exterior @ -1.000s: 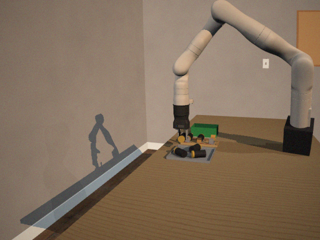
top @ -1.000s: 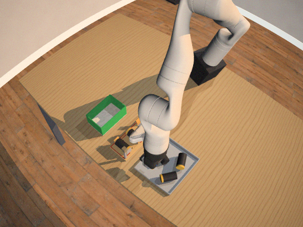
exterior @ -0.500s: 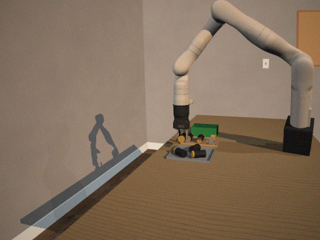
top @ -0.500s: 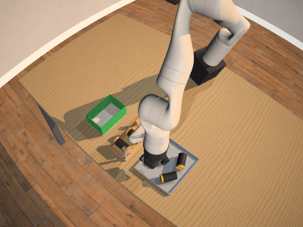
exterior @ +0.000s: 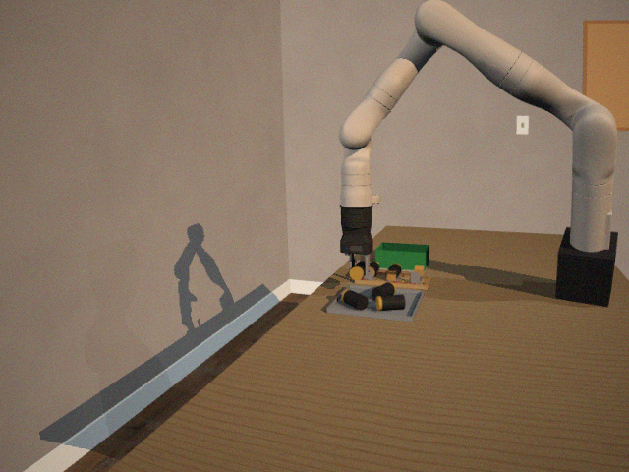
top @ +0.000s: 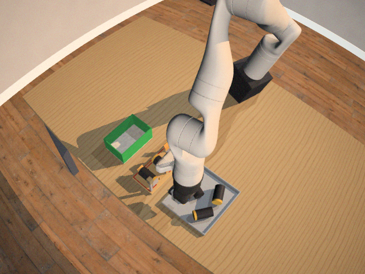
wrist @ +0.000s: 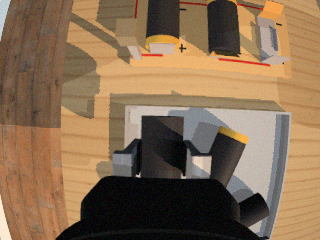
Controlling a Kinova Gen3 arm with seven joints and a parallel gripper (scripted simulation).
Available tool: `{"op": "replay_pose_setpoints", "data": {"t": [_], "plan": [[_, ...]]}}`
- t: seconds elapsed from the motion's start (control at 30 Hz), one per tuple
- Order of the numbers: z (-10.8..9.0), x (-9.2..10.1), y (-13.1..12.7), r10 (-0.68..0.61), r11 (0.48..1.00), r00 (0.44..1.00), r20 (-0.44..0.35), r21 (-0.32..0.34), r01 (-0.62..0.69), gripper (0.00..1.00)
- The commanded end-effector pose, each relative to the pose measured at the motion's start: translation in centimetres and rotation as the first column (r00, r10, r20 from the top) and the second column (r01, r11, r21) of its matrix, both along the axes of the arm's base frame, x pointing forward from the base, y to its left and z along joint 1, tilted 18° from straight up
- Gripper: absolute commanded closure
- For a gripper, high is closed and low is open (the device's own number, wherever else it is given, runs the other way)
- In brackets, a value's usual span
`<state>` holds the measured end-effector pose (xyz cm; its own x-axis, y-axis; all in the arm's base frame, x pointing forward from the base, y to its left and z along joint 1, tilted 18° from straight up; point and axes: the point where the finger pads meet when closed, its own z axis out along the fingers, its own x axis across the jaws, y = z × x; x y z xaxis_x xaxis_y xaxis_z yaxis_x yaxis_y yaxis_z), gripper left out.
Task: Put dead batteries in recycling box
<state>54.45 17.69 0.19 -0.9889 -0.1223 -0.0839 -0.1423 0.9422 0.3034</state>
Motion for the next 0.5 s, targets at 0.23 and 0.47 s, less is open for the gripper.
{"op": "replay_pose_setpoints", "data": {"t": [0.23, 0.47], "plan": [[-2.7, 0.2, 0.9, -0.001, 1.000, 1.000, 0.002, 0.000, 0.001, 0.43], [-4.1, 0.3, 1.4, -0.001, 1.000, 1.000, 0.002, 0.000, 0.001, 0.43]]}}
